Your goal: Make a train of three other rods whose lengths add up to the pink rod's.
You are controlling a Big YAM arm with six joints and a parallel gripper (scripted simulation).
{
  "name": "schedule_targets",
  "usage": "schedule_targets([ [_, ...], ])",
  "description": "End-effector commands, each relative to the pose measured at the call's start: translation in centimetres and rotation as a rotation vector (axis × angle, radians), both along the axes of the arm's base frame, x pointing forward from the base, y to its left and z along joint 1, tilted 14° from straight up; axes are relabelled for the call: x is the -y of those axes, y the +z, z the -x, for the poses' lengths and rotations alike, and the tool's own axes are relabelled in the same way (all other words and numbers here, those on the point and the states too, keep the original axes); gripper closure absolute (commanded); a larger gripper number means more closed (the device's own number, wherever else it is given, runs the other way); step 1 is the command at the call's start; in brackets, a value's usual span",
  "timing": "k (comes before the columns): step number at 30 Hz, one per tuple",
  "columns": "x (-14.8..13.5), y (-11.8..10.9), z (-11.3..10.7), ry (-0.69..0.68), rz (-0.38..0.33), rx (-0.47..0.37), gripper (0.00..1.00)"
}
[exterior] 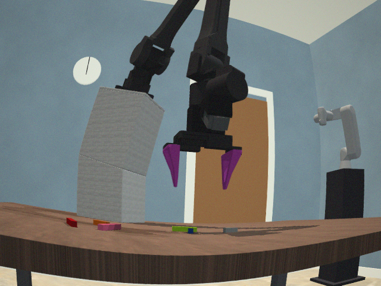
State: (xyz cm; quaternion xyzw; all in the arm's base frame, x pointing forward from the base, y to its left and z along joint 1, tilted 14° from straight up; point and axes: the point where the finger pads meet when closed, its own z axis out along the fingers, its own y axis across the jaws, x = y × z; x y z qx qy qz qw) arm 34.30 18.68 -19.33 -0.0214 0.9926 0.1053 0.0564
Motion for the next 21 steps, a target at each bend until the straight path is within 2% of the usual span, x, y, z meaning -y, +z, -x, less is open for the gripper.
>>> schedule_targets([
  [1, -0.5, -0.4, 0.1, 0.138, 0.019, 0.018, 0.0],
  [2, -0.3, -0.4, 0.0, 0.132, 0.019, 0.018, 0.0],
  [3, -0.9, -0.4, 0.1, 0.215, 0.029, 0.036, 0.0],
  [6, -0.9, -0.4, 0.2, 0.215, 0.027, 0.035, 0.0],
  [7, -1.3, -0.4, 0.2, 0.297, 0.037, 0.054, 0.0],
  [10, -0.6, -0.4, -0.1, 0.278, 0.036, 0.053, 0.0],
  [11, -1.7, -0.4, 0.3, 0.385, 0.047, 0.074, 0.0],
  [15, -1.4, -0.4, 0.1, 0.376, 0.044, 0.073, 0.0],
  [16, -2.1, -0.5, 0.4, 0.476, 0.055, 0.094, 0.0],
  [19, -1.9, -0.5, 0.3, 0.47, 0.054, 0.094, 0.0],
  [20, -2.6, -0.5, 0.5, 0.571, 0.066, 0.116, 0.0],
  [21, -2.6, -0.5, 0.5, 0.571, 0.064, 0.115, 0.0],
])
